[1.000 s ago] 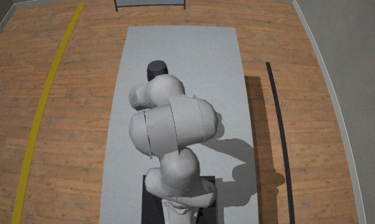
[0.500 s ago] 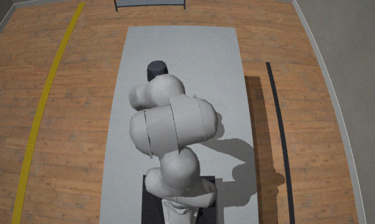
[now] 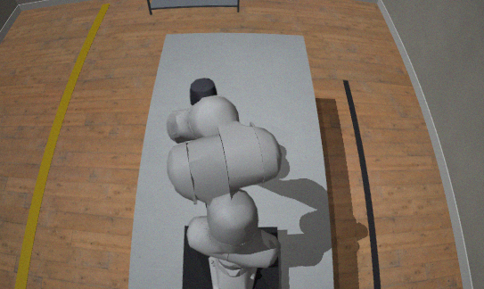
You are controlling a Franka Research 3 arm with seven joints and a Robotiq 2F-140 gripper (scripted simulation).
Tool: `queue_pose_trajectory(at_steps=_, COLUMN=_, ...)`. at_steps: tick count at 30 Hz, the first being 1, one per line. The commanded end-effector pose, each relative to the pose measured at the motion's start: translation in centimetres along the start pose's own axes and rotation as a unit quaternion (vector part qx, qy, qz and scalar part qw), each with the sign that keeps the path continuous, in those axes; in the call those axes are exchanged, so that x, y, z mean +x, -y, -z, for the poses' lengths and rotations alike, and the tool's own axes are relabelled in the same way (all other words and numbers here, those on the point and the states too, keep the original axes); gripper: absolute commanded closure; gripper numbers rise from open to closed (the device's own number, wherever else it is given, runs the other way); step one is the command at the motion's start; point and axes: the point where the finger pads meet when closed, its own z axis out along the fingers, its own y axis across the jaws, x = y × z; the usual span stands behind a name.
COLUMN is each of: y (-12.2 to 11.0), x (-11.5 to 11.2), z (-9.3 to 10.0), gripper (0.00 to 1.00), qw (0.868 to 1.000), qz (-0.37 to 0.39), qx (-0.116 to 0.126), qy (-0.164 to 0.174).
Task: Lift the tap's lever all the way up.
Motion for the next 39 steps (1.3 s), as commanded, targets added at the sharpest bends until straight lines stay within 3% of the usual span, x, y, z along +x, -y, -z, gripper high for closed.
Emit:
queue_pose_trajectory(at_steps=1, y=-0.10, x=0.03, z=-0.14, gripper=0.52, qw=1.000, qz=-0.002, qx=-0.001, qy=0.000)
queue_pose_trajectory(at_steps=11, y=-0.10, x=0.03, z=-0.14, gripper=0.52, qw=1.000, qz=-0.002, qx=-0.001, qy=0.000)
queue_pose_trajectory(at_steps=12, y=-0.10, x=0.03, z=-0.14, gripper=0.90, qw=1.000, qz=-0.002, qx=-0.001, qy=0.000)
queue_pose_trajectory(at_steps=39, y=-0.10, x=0.03, z=-0.14, gripper=0.90, qw=1.000, qz=-0.002, qx=-0.001, qy=0.000)
